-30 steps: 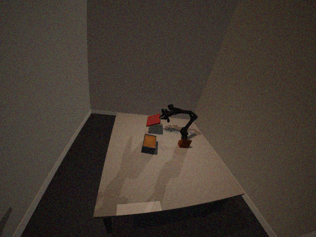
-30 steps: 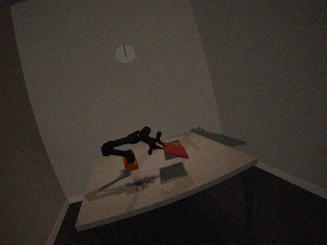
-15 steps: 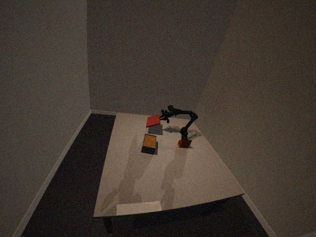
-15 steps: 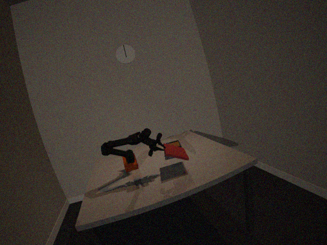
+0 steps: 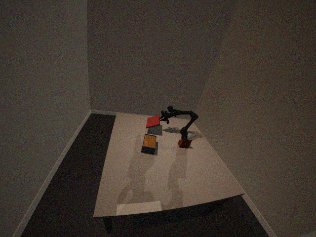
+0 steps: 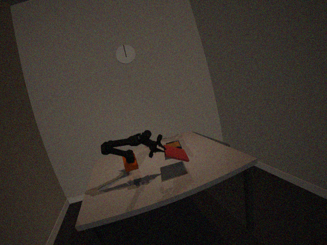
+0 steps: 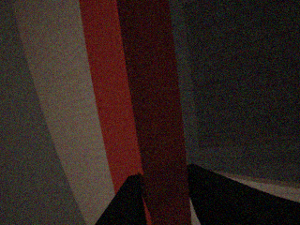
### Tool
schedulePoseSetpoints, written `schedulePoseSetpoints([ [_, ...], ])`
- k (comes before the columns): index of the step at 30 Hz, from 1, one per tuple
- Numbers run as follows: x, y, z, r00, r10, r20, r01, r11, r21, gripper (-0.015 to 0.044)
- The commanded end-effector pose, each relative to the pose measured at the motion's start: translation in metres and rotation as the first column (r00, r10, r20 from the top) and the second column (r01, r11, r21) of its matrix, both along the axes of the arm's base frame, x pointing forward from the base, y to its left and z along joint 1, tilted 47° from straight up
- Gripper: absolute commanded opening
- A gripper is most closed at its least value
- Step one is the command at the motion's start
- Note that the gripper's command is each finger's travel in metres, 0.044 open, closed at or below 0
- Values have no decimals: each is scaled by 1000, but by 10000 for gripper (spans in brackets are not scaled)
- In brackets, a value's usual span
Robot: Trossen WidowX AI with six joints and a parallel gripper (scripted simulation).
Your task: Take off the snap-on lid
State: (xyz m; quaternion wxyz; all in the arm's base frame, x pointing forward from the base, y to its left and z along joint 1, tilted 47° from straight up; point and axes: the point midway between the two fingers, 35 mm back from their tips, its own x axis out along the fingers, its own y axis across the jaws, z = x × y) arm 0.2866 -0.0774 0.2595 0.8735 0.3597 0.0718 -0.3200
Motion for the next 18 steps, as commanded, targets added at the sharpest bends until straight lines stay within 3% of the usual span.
schedulePoseSetpoints([
  [1, 1, 0, -2, 1000, 12, 2, -12, 1000, 1, 0],
  [18, 1, -10, -11, 1000, 12, 3, -12, 1000, 0, 0],
])
